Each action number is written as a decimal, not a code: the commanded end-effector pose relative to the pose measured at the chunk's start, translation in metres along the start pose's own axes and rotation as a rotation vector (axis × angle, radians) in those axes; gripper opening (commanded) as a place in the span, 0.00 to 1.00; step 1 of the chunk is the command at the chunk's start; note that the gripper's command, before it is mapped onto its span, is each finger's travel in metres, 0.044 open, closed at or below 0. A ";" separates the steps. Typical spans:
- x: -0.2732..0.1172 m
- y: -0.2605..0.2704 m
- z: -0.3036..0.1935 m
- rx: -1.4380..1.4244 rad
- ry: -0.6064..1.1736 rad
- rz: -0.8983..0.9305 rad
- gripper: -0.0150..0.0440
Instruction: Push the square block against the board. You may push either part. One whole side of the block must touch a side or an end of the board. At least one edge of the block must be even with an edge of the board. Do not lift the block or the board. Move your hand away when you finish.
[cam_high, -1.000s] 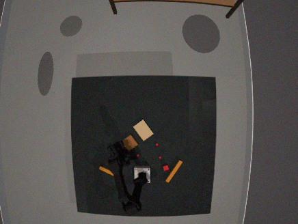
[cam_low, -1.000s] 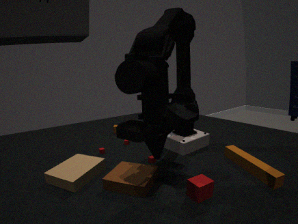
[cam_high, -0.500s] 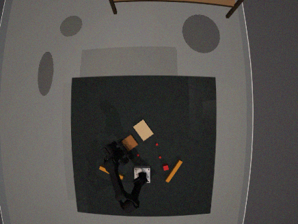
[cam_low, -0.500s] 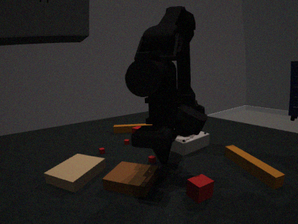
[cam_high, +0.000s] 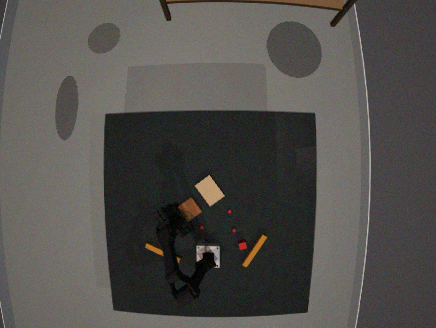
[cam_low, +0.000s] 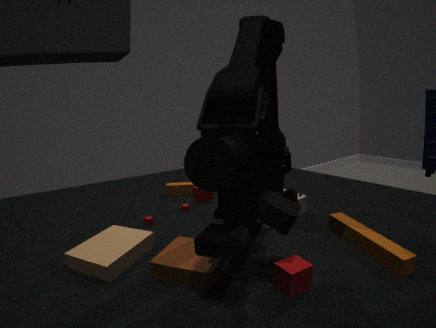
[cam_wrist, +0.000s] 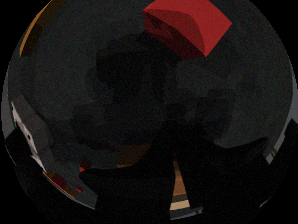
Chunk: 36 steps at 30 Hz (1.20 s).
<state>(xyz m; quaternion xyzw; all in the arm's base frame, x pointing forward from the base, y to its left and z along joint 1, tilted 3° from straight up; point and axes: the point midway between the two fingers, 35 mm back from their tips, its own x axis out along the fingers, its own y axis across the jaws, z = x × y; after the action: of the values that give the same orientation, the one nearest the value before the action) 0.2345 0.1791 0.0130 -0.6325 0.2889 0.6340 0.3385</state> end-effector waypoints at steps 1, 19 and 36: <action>0.003 0.001 -0.004 -0.004 0.003 0.005 0.25; 0.003 0.000 -0.025 -0.004 0.005 0.006 0.25; 0.003 0.000 -0.045 -0.004 0.007 0.006 0.25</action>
<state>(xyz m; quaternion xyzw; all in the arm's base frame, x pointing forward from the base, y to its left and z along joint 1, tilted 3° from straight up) 0.2588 0.1479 0.0093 -0.6331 0.2899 0.6339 0.3365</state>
